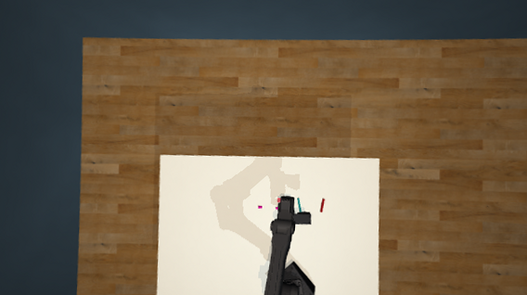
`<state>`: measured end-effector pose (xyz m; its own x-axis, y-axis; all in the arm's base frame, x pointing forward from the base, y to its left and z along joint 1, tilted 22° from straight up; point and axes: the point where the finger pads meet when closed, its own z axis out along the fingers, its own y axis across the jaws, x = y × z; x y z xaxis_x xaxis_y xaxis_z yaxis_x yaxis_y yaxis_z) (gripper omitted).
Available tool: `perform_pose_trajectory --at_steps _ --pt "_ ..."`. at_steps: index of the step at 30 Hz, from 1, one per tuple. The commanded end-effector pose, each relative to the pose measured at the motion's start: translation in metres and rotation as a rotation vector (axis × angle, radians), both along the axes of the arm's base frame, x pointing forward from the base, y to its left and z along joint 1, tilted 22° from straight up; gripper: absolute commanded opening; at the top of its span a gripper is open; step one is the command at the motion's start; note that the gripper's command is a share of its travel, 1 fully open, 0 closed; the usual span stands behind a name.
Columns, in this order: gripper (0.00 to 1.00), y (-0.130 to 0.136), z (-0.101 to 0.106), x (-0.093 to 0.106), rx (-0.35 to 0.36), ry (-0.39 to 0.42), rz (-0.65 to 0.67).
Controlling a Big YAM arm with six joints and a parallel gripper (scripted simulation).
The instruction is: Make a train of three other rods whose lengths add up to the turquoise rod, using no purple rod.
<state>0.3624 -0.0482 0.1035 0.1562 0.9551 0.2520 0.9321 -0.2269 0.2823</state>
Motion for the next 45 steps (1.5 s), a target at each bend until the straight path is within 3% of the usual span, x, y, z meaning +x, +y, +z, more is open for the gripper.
perform_pose_trajectory --at_steps 1,35,45 --pt "1.0 0.0 0.014 0.01 -0.013 -0.037 -0.002" --pt "1.0 0.0 0.014 0.01 -0.015 -0.038 0.002" --pt "1.0 -0.016 0.016 0.018 -0.049 -0.058 0.075"
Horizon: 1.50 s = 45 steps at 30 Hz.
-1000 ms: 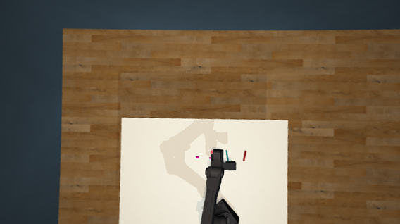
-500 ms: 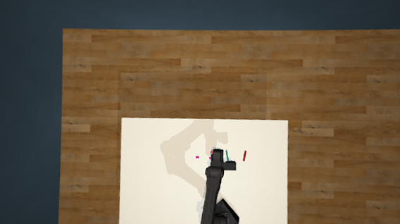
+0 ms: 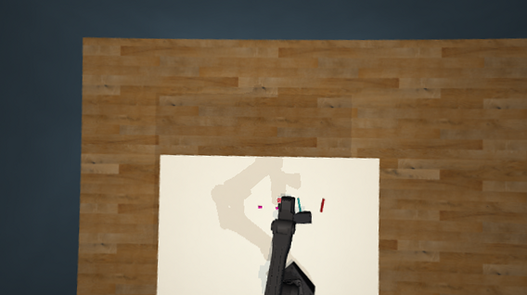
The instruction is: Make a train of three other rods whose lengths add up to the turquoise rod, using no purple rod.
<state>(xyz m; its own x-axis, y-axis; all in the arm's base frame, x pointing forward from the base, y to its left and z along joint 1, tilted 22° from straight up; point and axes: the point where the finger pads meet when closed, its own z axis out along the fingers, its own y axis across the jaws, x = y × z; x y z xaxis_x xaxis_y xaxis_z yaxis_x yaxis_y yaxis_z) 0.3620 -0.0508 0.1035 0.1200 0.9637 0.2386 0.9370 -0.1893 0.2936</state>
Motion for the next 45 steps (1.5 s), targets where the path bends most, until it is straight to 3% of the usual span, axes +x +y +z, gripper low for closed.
perform_pose_trajectory --at_steps 1,10,14,26,31,38,43,45 --pt "1.0 -0.015 0.016 0.019 -0.042 -0.056 0.063" --pt "1.0 -0.031 0.012 0.019 -0.125 -0.093 0.28" --pt "1.0 -0.031 0.012 0.019 -0.125 -0.093 0.28" --pt "1.0 -0.051 0.007 0.017 -0.226 -0.139 0.55" --pt "1.0 -0.051 0.007 0.017 -0.226 -0.139 0.55" --pt "1.0 -0.064 0.003 0.015 -0.296 -0.171 0.741" --pt "1.0 -0.057 0.003 0.017 -0.295 -0.174 0.761" --pt "1.0 -0.069 0.002 0.014 -0.32 -0.183 0.808"
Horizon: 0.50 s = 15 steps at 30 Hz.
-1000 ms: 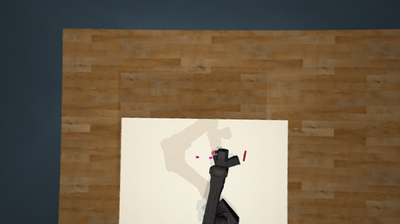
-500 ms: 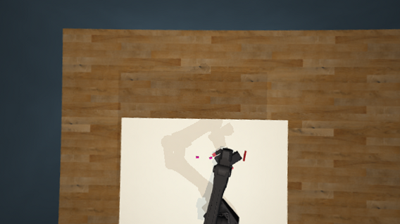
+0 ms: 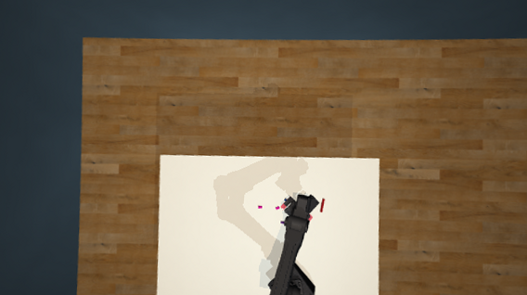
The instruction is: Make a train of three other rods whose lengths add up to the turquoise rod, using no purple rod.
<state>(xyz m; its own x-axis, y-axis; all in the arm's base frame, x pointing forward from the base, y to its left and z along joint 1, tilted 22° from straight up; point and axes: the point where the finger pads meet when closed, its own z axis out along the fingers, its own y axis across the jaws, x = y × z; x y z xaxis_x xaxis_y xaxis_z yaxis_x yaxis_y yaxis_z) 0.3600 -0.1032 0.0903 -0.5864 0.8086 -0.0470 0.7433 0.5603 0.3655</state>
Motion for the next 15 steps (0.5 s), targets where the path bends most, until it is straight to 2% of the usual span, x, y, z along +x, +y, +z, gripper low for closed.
perform_pose_trajectory --at_steps 1,3,4,6,7,12,13,15 --pt "1.0 -0.017 0.015 0.016 -0.04 -0.049 0.072" --pt "1.0 -0.017 0.015 0.016 -0.04 -0.049 0.072" --pt "1.0 -0.022 0.014 0.016 -0.064 -0.061 0.14" --pt "1.0 -0.022 0.014 0.016 -0.064 -0.061 0.14" --pt "1.0 -0.027 0.013 0.015 -0.089 -0.073 0.209" --pt "1.0 -0.019 0.013 0.017 -0.089 -0.074 0.228" --pt "1.0 -0.032 0.011 0.014 -0.114 -0.085 0.278" --pt "1.0 -0.032 0.011 0.014 -0.114 -0.085 0.278"
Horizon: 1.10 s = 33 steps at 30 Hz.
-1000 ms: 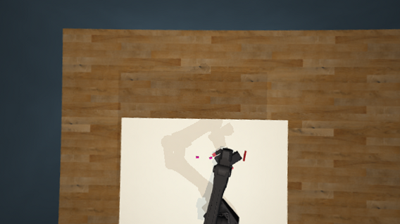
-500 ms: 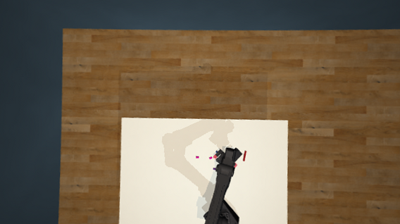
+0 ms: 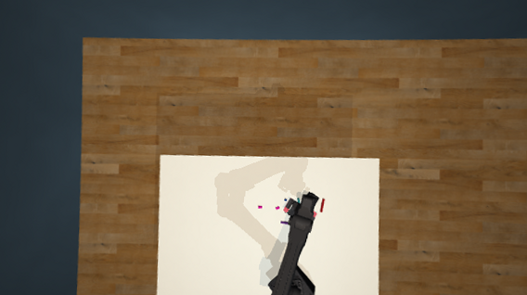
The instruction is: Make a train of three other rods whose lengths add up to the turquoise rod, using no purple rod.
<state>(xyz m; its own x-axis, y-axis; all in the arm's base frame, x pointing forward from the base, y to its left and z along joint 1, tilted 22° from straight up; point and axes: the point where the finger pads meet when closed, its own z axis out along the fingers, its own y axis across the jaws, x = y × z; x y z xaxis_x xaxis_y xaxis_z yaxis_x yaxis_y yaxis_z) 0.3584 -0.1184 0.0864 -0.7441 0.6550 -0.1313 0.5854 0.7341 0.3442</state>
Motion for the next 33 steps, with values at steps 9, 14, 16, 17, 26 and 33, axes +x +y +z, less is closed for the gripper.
perform_pose_trajectory --at_steps 9,14,16,17,26,33 --pt "1.0 -0.026 0.012 0.013 -0.084 -0.068 0.197" --pt "1.0 -0.036 0.01 0.011 -0.134 -0.093 0.334" --pt "1.0 -0.036 0.01 0.011 -0.134 -0.093 0.334" --pt "1.0 -0.035 0.01 0.012 -0.134 -0.094 0.338" --pt "1.0 -0.046 0.007 0.009 -0.182 -0.118 0.466" --pt "1.0 -0.055 0.004 0.006 -0.227 -0.141 0.591"
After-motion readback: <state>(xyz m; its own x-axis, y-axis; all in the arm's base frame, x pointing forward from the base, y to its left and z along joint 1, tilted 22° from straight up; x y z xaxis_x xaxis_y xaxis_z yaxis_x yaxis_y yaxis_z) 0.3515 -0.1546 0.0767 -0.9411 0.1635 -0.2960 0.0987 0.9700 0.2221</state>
